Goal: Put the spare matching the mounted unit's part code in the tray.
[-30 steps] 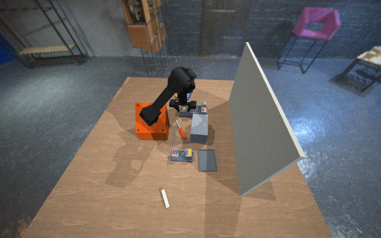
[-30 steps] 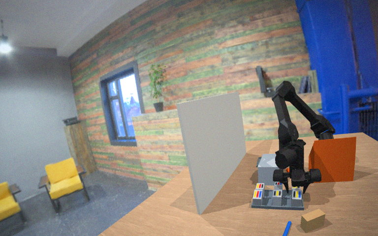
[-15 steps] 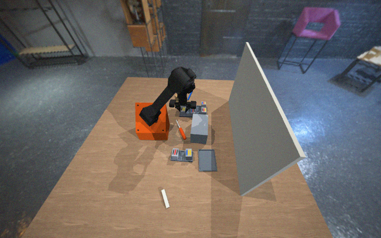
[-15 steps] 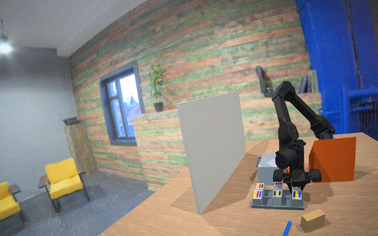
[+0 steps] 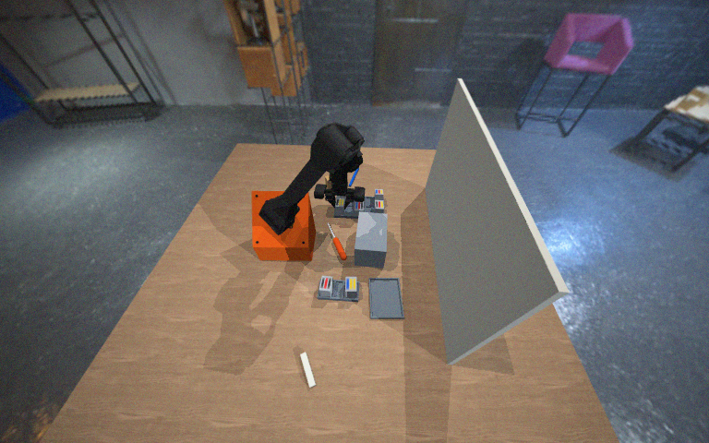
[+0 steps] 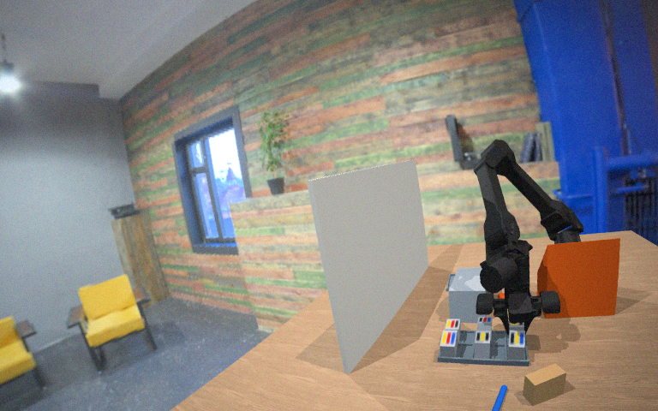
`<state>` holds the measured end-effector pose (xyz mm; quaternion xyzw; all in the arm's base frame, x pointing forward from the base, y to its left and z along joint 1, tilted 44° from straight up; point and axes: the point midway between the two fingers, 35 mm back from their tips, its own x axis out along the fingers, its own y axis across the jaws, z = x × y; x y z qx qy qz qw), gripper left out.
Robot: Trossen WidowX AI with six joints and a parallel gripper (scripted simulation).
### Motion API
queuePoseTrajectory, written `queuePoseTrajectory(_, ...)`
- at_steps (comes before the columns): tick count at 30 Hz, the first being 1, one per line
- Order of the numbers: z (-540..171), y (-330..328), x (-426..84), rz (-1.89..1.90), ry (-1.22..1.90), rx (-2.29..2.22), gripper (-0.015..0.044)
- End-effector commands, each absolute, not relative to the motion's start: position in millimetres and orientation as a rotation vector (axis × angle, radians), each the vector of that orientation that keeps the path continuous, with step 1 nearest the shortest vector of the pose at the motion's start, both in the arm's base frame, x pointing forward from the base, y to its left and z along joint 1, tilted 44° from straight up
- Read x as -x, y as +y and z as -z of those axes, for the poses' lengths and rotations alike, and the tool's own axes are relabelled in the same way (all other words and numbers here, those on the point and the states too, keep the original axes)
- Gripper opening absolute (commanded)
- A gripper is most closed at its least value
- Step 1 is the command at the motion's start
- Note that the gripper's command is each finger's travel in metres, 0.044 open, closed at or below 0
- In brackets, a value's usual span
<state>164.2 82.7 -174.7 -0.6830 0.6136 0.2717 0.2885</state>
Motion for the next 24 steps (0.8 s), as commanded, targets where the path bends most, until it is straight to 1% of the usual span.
queuePoseTrajectory(1,158.7,103.0,-165.4,-0.723,1.62,1.821,0.0)
queuePoseTrajectory(8,123.3,133.4,-158.0,-0.725,1.619,1.825,0.0)
queuePoseTrajectory(15,122.5,134.9,-159.0,-0.728,1.614,1.833,0.0)
queuePoseTrajectory(24,83.6,176.3,-154.7,-0.729,1.617,1.825,0.0)
